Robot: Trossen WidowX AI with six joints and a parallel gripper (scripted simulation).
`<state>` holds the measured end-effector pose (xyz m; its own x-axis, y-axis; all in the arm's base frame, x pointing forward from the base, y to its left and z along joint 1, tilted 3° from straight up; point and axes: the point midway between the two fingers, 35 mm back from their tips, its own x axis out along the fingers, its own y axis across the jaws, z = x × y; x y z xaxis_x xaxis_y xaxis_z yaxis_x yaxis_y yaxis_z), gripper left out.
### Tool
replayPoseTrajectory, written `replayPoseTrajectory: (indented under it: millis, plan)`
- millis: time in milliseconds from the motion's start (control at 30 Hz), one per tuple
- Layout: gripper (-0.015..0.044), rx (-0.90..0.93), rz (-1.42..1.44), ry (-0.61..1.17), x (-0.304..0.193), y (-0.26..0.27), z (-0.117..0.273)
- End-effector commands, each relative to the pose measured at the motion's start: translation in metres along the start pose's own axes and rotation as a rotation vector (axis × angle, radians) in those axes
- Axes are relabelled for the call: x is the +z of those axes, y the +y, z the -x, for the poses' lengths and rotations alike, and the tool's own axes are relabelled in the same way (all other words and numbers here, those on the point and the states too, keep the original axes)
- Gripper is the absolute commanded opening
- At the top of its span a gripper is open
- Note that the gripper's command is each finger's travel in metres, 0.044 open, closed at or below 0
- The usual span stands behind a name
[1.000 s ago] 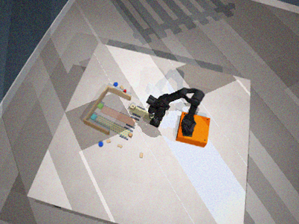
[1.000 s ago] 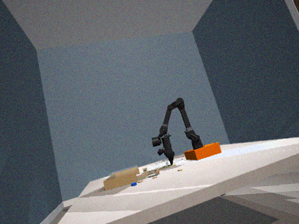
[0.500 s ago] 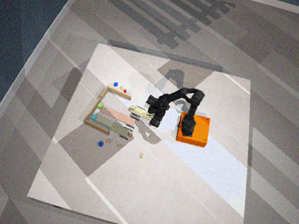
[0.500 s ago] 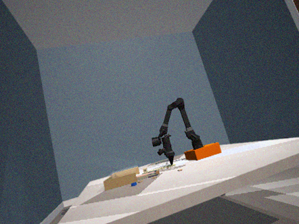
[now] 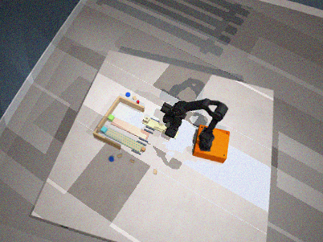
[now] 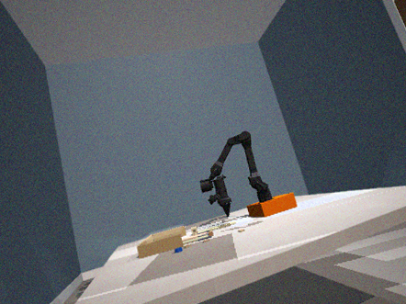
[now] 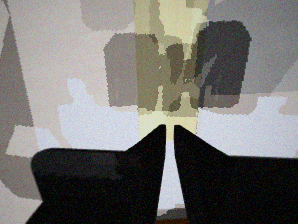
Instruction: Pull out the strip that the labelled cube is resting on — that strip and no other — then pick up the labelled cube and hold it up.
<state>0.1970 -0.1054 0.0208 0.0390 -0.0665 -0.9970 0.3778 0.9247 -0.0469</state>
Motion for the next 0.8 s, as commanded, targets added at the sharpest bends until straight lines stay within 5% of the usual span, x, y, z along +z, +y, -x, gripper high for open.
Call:
replayPoseTrajectory:
  millis: [0,433,767]
  plan:
    - [0.0105,0.0,0.007,0.001,0.017,0.0,0.002]
    - [0.044,0.0,0.008,-0.003,0.058,0.002,0.005]
    - [0.044,0.0,0.008,-0.006,0.091,0.001,0.008]
